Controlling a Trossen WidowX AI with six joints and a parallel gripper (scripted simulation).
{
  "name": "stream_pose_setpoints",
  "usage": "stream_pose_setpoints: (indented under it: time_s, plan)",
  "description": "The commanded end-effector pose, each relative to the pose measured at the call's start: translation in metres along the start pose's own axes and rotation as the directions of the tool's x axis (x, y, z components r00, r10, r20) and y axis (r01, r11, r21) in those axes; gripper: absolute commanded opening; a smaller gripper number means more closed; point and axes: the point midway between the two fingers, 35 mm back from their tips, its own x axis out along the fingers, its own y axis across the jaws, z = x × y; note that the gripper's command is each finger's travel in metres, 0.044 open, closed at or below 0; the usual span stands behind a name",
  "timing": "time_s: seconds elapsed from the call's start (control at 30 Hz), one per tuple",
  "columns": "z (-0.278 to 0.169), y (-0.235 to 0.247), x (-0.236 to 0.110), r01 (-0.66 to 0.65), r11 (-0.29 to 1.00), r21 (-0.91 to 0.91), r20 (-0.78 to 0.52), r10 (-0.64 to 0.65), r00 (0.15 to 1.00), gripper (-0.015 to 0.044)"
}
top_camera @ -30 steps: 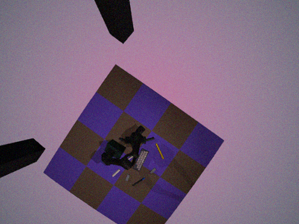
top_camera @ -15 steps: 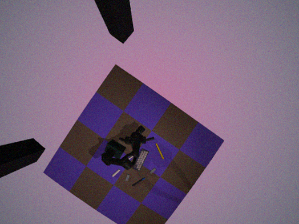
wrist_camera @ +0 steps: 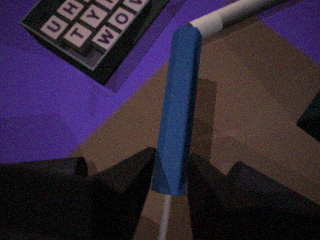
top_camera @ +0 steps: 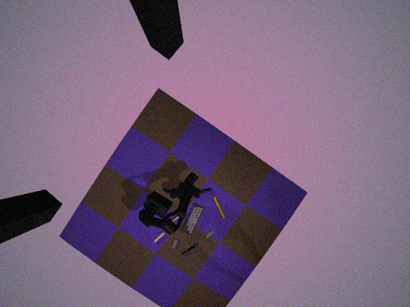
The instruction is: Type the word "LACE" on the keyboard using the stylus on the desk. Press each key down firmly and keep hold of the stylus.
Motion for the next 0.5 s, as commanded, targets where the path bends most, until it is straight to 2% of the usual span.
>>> stream_pose_setpoints:
  time_s: [0.0, 0.13, 0.47]
  plan:
    - [0.005, 0.002, -0.013, -0.002, 1.000, 0.015, -0.010, 0.002, 1.000, 0.0000]
    - [0.003, 0.001, -0.010, -0.016, 1.000, -0.014, -0.009, 0.015, 1.000, 0.0000]
    - [-0.015, -0.009, -0.017, -0.157, 0.945, -0.287, -0.099, 0.134, 0.986, 0.0000]
